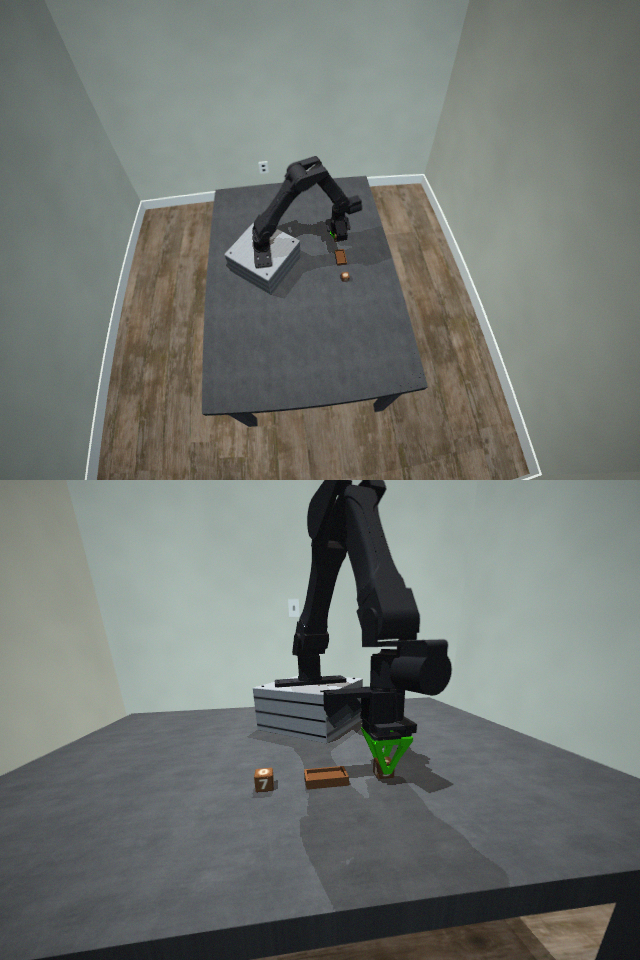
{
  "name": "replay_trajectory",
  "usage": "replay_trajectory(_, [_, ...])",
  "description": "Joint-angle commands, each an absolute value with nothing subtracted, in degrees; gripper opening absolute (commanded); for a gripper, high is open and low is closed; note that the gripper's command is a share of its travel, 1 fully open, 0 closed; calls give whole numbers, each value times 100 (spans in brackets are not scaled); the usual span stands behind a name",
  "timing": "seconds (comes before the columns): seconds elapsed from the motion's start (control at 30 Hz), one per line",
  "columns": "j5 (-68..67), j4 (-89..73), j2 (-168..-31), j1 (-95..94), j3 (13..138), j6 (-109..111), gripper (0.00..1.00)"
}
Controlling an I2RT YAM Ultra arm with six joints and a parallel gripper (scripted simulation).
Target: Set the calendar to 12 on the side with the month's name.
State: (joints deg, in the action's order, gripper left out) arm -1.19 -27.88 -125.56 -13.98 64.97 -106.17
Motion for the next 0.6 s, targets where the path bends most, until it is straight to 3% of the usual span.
replay_trajectory(0.0, [-142,-2951,-12421,-1399,6533,-10616,26])
replay_trajectory(0.57, [-142,-4738,-11225,-1435,7125,-10653,26])
